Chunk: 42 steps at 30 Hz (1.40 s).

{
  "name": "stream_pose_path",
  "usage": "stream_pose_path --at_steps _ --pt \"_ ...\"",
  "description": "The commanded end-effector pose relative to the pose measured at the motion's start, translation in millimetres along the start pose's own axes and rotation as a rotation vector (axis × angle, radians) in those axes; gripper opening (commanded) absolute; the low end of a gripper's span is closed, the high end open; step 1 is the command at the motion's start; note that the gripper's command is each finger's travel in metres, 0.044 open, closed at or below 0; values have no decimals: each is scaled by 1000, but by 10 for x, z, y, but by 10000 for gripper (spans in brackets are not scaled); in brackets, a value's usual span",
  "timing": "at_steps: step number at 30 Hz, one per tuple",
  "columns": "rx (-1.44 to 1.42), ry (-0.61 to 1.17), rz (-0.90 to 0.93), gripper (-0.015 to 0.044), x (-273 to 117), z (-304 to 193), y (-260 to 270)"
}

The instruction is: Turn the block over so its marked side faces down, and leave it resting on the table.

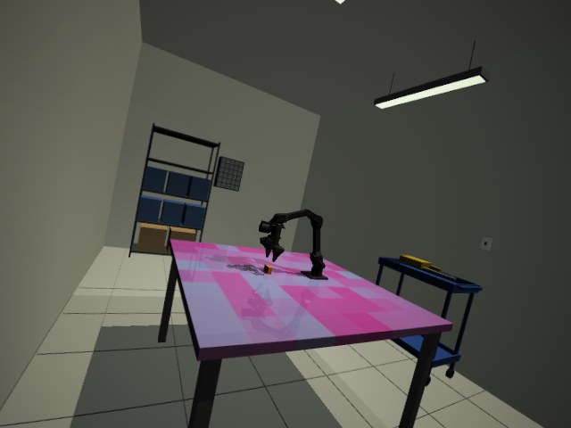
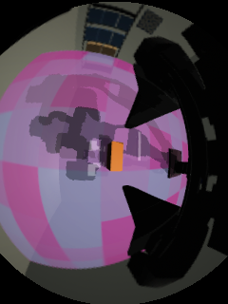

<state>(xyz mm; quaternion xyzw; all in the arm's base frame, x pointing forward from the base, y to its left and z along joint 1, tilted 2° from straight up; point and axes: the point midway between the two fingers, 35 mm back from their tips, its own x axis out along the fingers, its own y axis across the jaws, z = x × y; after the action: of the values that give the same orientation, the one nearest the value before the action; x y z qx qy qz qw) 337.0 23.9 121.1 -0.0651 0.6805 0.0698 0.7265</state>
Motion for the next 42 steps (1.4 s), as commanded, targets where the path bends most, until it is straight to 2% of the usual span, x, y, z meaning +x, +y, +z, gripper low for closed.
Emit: stream_pose_path --at_steps 1,30,36,42 --pt "6 7 -3 440 91 0 -4" --pt "6 7 -3 440 568 -5 -5" --pt "6 7 -3 282 568 -5 -5" --pt "6 7 -3 243 568 -5 -5"
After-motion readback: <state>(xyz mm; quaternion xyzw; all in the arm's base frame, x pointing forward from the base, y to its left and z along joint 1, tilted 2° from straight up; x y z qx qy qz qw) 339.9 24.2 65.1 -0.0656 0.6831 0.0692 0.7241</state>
